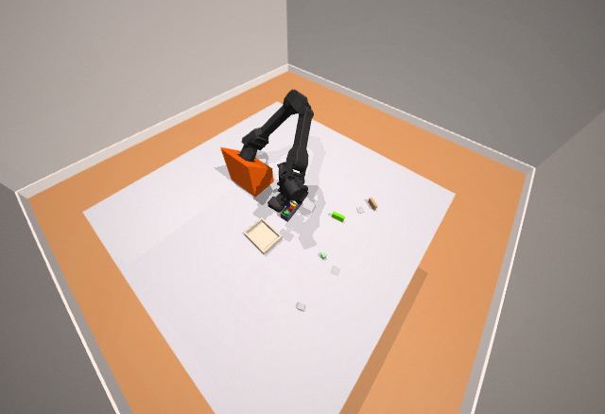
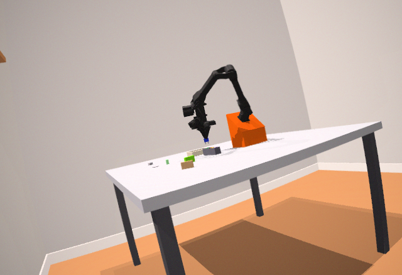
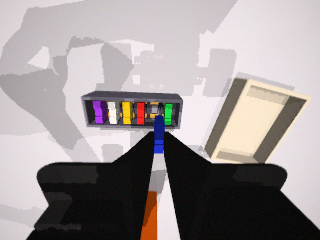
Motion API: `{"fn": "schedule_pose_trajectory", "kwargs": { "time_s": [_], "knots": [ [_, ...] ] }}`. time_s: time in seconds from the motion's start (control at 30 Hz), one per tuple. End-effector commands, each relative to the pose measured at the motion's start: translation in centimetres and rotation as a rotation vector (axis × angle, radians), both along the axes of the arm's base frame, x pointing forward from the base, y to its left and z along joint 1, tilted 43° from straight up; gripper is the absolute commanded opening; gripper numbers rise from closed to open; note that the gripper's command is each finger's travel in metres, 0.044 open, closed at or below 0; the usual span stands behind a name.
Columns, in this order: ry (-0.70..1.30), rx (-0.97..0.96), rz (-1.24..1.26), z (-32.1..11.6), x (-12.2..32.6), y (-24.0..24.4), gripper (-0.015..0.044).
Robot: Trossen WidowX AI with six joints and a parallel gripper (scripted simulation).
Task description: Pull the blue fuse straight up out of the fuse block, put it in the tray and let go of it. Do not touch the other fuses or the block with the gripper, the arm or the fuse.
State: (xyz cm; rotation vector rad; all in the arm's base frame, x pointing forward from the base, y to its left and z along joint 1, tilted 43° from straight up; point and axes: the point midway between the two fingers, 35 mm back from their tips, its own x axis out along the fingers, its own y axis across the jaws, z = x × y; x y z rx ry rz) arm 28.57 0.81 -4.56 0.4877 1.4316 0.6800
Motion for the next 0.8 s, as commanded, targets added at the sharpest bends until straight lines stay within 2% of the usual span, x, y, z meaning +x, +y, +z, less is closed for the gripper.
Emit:
{"fn": "schedule_pose_trajectory", "kwargs": {
  "time_s": [0.0,0.77],
  "knots": [
    [-0.002,-0.012,-0.003,-1.1,0.5,-1.7,0.0000],
    [-0.004,-0.017,-0.002,-9.7,-0.2,-11.1,0.0000]
  ]
}}
